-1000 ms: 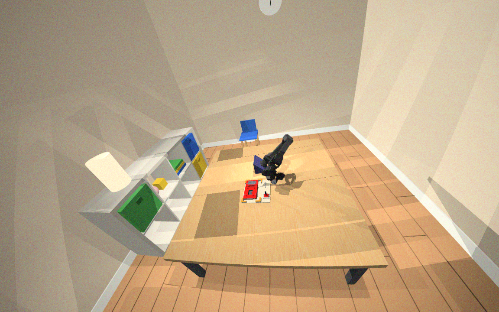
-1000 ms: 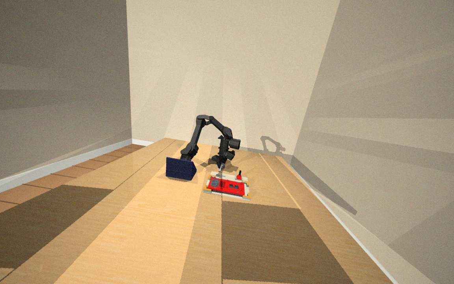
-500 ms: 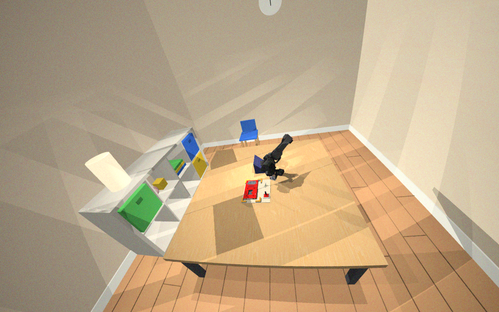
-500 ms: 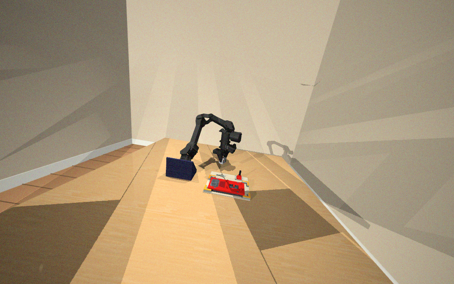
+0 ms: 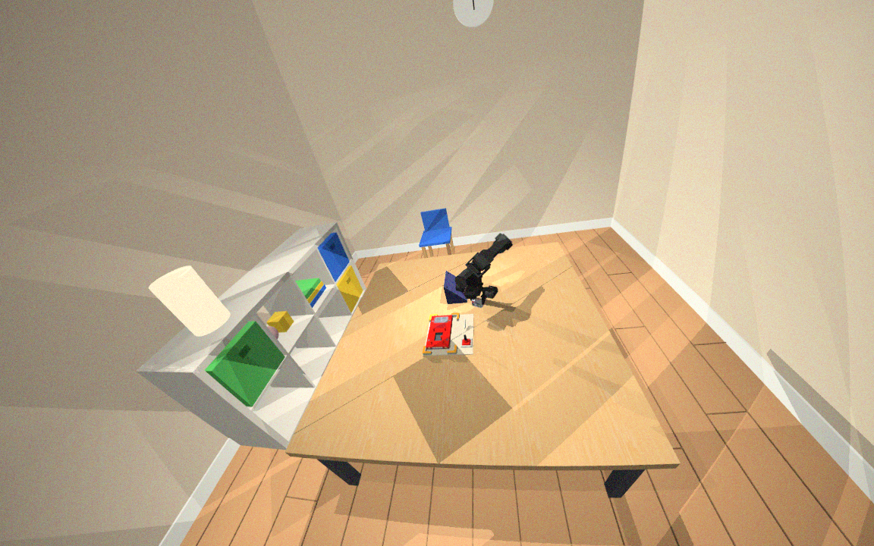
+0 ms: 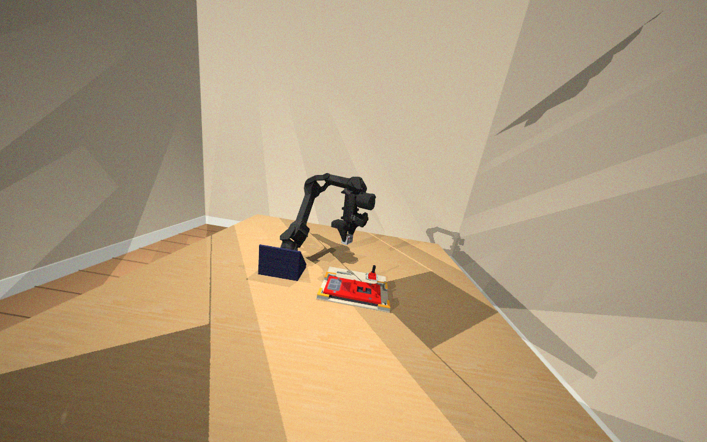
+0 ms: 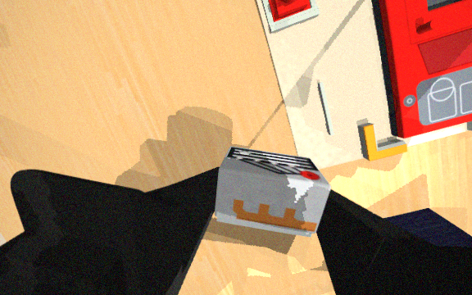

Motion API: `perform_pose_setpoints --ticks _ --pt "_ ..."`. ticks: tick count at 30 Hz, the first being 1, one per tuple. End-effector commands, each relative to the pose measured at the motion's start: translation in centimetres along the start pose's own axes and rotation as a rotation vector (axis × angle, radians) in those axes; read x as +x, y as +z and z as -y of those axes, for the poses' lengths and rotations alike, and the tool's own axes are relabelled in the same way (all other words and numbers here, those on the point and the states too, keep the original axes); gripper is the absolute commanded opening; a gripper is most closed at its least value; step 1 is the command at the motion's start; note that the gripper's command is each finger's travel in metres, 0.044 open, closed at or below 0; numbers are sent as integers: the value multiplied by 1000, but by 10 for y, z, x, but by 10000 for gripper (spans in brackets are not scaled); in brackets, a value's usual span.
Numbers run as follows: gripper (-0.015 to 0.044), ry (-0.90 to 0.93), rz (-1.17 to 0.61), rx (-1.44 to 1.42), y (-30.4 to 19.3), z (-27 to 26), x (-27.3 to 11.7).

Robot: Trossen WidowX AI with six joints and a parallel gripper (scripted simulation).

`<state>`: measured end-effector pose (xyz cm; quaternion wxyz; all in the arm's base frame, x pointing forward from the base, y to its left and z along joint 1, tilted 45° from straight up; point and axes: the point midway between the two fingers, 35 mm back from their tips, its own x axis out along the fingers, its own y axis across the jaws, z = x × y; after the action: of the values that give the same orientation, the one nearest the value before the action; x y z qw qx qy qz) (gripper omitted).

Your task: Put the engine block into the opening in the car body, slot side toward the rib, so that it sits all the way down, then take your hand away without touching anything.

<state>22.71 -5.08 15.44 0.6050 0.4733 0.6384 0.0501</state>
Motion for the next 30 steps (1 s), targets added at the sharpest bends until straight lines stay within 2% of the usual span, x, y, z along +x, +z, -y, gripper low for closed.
perform_pose_setpoints --ticks 1,8,18,30 --pt "0 -1 1 -2 -3 0 -12" --pt "0 -2 -49 -10 0 0 7" --pt "0 -3 4 -10 -2 0 4" --pt "0 -19 337 -8 -14 0 7"
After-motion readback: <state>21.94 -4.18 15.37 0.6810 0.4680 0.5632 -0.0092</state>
